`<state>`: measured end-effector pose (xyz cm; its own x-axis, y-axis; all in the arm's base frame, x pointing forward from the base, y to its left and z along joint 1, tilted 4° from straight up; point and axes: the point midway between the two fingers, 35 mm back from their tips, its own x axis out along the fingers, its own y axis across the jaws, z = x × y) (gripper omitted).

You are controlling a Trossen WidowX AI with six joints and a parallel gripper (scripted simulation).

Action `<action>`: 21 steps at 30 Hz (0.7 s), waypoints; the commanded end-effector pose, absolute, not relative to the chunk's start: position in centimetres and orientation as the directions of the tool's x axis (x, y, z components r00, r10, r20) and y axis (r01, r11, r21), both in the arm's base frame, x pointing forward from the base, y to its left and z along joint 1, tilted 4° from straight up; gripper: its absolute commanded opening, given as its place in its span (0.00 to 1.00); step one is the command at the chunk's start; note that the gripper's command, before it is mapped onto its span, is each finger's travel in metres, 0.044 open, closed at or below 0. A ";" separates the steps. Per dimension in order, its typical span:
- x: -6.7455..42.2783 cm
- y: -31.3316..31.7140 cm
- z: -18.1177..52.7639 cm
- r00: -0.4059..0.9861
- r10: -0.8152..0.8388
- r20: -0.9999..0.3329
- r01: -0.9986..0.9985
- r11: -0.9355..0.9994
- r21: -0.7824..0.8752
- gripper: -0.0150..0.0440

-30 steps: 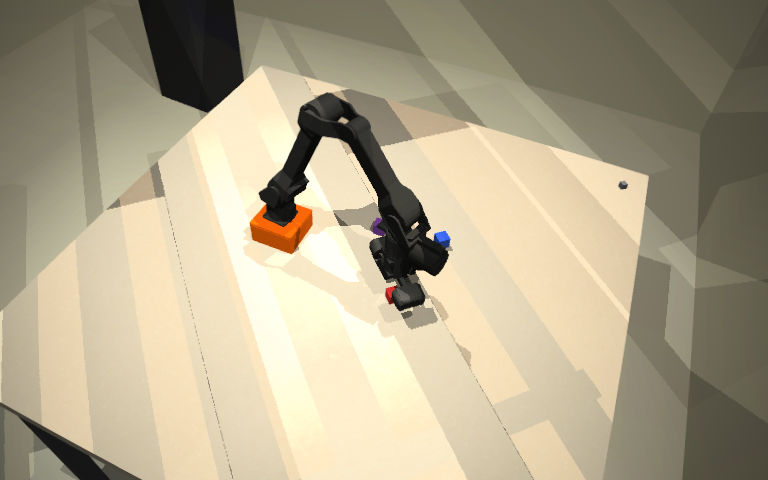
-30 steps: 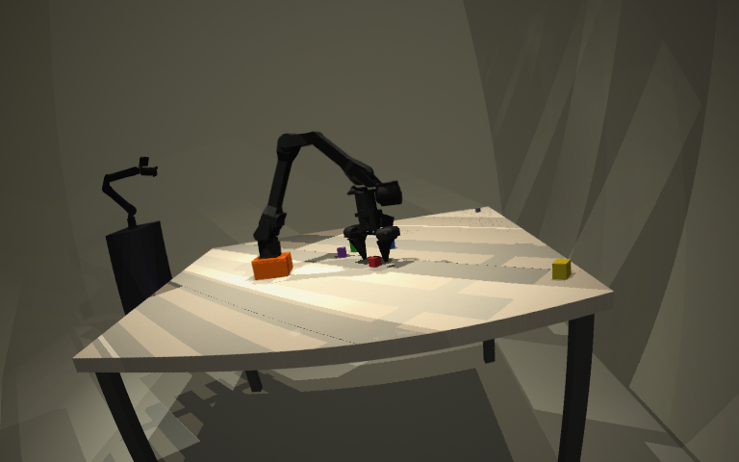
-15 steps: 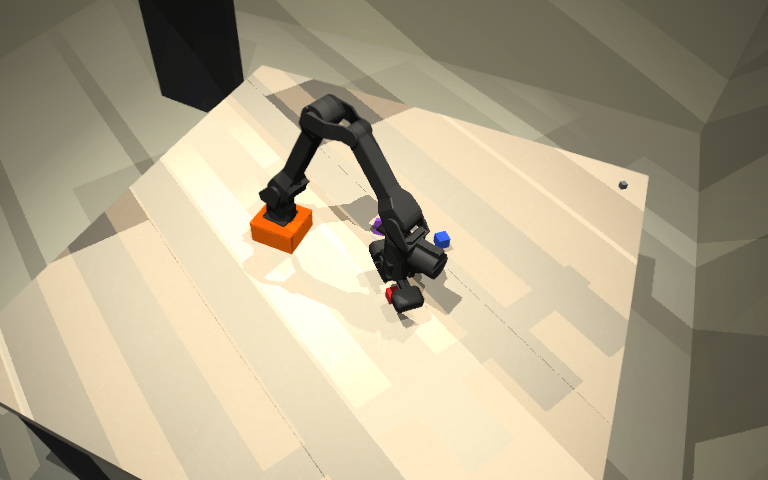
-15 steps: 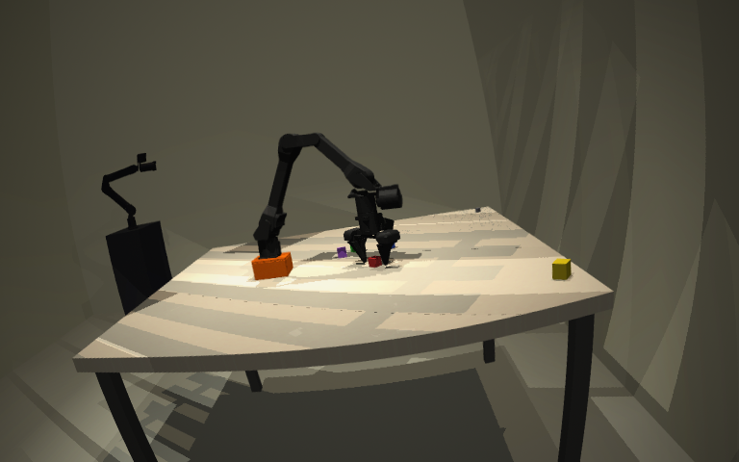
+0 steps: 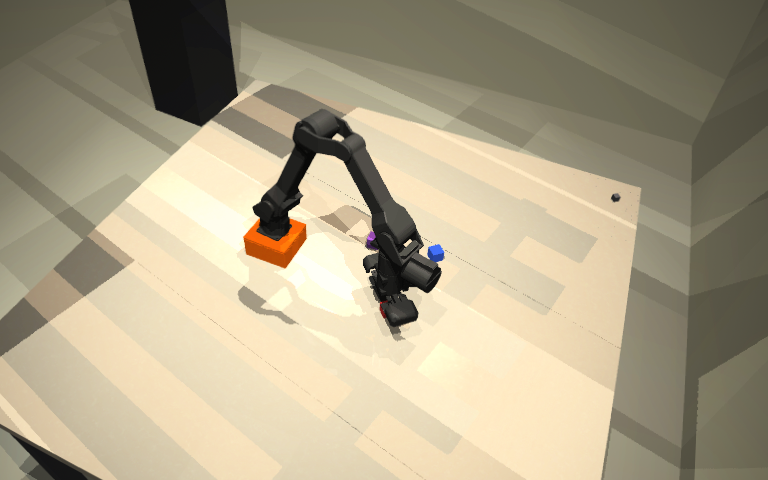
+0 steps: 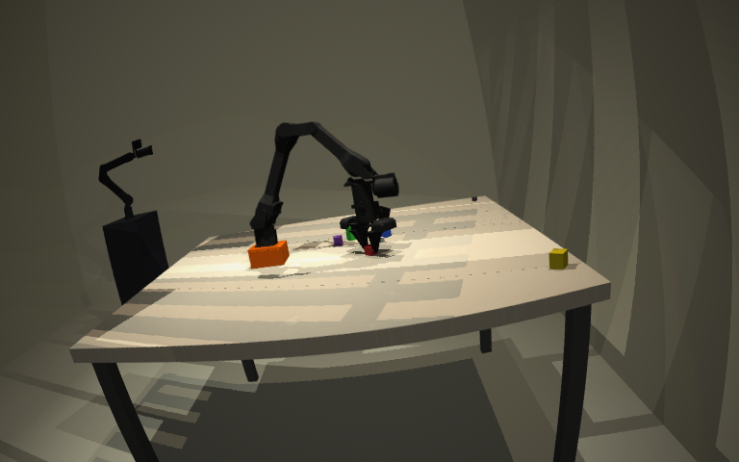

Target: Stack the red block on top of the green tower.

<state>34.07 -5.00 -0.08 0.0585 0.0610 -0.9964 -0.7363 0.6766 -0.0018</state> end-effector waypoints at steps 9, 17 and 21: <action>34.1 -5.1 0.0 0.058 0.057 -0.997 -0.733 0.680 -0.004 0.29; 33.9 -5.2 3.9 0.058 0.056 -0.997 -0.733 0.680 -0.004 0.25; 33.8 -5.3 5.8 0.058 0.056 -0.997 -0.733 0.680 -0.004 0.25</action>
<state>33.79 -5.15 4.19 0.0539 0.0619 -0.9966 -0.7323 0.6810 0.0027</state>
